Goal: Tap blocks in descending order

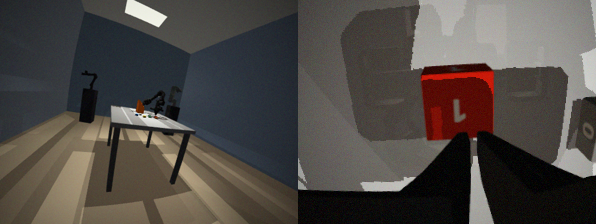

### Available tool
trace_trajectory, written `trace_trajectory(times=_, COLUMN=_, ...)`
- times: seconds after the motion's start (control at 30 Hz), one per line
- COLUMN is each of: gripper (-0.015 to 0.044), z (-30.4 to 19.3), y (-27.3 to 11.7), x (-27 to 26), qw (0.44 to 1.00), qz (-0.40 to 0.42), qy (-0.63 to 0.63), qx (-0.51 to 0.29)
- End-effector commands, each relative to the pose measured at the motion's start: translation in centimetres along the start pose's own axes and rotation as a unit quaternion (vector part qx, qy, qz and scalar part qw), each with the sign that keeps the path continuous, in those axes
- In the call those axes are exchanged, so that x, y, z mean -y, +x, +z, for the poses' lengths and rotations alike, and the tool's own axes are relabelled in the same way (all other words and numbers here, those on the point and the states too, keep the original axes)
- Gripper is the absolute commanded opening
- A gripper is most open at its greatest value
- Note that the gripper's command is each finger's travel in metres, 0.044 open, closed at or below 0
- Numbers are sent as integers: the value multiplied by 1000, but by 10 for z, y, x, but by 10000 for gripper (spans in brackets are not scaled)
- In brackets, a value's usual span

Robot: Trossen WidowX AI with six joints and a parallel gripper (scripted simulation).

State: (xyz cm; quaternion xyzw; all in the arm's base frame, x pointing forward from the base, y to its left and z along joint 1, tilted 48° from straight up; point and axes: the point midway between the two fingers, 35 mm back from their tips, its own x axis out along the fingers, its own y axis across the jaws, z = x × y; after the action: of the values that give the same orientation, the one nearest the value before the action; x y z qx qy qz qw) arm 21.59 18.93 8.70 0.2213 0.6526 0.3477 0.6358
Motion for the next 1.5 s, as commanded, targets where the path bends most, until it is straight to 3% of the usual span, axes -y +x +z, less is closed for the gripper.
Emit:
trace_trajectory(times=0.0, gripper=20, z=2, y=-16, x=-2, qw=1000, qz=2, qy=-4, qx=4)
trace_trajectory(times=0.13, gripper=20, z=3, y=-26, x=-1, qw=1000, qz=0, qy=-4, qx=4)
trace_trajectory(times=0.3, gripper=20, z=2, y=-93, x=-1, qw=1000, qz=0, qy=-4, qx=3)
trace_trajectory(times=0.6, gripper=20, z=2, y=-96, x=2, qw=1000, qz=0, qy=-4, qx=3)
trace_trajectory(times=0.77, gripper=20, z=2, y=-96, x=73, qw=1000, qz=-4, qy=-3, qx=3)
trace_trajectory(times=1.03, gripper=20, z=-2, y=-93, x=95, qw=1000, qz=-2, qy=-4, qx=3)
trace_trajectory(times=1.23, gripper=20, z=-2, y=-18, x=94, qw=1000, qz=0, qy=-4, qx=3)
trace_trajectory(times=1.47, gripper=20, z=-2, y=-15, x=94, qw=1000, qz=0, qy=-4, qx=3)
